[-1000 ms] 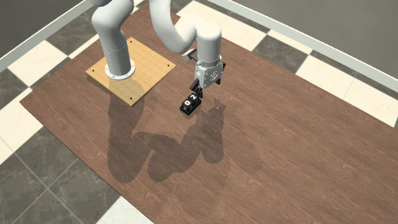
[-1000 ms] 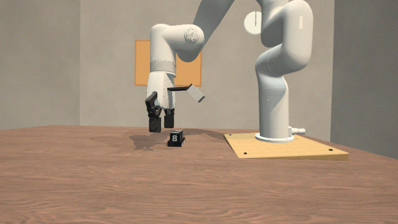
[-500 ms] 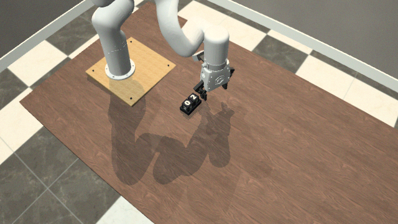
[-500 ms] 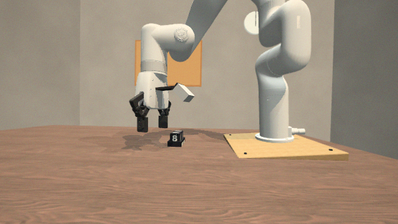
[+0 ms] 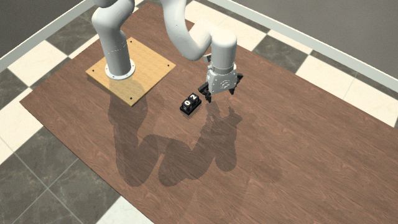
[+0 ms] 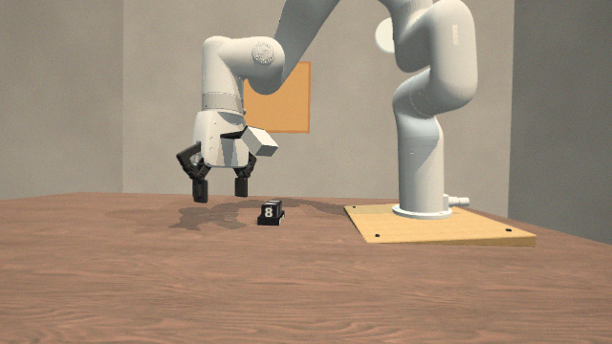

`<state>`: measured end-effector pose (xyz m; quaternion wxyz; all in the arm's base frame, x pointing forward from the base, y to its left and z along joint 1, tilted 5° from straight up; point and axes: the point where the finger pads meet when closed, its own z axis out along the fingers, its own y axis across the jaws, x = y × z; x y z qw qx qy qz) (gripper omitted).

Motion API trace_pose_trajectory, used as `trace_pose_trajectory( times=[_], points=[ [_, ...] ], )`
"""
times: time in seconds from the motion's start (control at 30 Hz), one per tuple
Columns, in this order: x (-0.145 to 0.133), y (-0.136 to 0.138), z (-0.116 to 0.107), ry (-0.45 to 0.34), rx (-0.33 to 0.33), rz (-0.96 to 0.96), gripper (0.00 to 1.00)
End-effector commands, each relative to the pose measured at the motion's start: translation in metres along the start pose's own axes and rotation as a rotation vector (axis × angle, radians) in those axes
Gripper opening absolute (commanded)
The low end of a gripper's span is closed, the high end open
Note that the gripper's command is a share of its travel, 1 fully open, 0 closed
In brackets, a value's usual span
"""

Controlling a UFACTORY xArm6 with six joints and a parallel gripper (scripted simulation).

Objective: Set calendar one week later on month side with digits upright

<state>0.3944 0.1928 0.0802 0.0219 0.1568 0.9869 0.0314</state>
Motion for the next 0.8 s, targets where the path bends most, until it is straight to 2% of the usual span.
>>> trace_pose_trajectory(
  times=[0.0,0.3,0.77],
  points=[
    [-0.002,0.001,0.004,-0.003,-0.002,0.001,1.0],
    [-0.002,0.001,0.026,-0.003,-0.002,0.001,1.0],
    [-0.002,0.001,0.027,-0.003,-0.002,0.001,1.0]
  ],
)
